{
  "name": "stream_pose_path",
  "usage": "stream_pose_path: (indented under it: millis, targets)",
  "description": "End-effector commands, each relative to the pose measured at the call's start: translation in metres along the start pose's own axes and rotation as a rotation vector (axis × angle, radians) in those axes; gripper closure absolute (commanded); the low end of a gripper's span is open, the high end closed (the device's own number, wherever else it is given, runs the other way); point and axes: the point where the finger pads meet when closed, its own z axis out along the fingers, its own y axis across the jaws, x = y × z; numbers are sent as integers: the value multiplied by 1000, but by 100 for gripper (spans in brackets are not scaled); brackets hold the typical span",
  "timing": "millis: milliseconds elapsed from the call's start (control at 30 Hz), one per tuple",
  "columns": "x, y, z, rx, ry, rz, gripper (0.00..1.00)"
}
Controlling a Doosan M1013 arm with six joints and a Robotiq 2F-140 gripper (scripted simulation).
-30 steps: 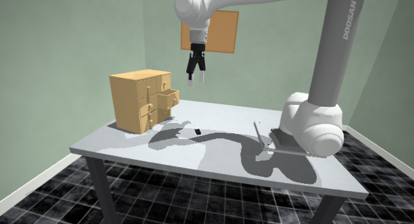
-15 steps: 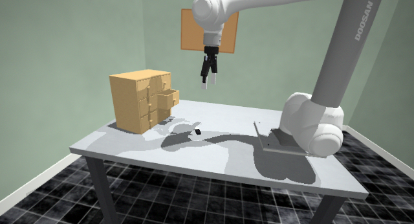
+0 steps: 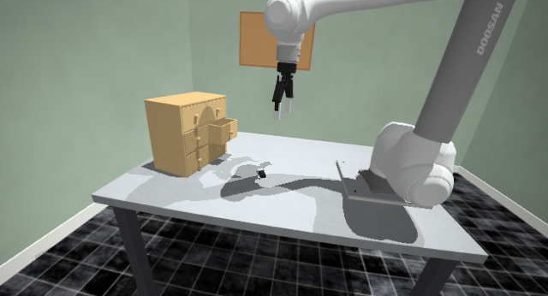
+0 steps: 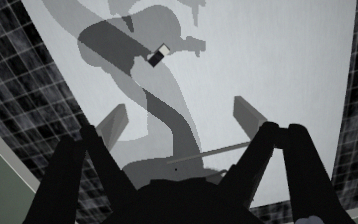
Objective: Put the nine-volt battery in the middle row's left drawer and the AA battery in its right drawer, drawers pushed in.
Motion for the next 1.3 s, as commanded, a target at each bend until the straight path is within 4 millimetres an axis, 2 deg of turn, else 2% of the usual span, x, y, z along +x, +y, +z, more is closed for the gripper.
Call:
stream_pose_path:
  millis: [0,300,800,1267]
  targets:
    - [1,0,1,0,12,0,0]
    - [6,0,6,0,78,0,0]
    - [26,0,26,0,318,0,0]
    - [56,1,57,-2,685,1,0]
